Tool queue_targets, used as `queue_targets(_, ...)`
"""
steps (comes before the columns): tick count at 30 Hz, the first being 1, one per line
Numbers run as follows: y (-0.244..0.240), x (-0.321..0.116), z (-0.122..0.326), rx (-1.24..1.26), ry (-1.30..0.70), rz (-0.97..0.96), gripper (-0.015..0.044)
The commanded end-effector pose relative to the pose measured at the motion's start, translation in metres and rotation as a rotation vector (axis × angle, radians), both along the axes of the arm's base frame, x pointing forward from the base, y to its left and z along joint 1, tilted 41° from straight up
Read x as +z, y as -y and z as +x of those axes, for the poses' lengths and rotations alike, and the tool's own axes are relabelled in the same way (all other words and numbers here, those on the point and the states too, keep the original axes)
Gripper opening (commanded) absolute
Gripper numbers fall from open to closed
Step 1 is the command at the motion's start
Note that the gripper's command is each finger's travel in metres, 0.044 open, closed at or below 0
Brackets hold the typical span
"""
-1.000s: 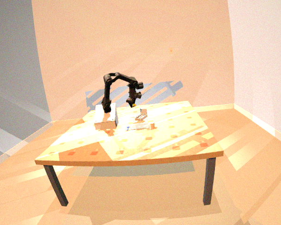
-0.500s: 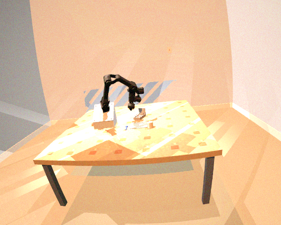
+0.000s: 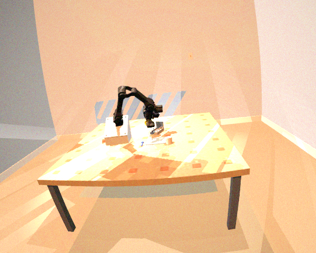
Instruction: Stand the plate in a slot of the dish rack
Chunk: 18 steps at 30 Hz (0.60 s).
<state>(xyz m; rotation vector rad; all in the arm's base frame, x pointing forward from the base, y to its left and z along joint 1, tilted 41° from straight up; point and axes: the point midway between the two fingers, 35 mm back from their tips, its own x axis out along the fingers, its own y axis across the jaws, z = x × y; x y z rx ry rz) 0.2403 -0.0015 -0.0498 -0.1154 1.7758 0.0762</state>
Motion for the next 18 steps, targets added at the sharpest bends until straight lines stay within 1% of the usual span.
queue_targets(1,0.001,-0.005,-0.002,0.054,0.010,0.065,0.0000)
queue_targets(18,0.013,-0.022,0.002,0.333,0.185,0.341,0.0000)
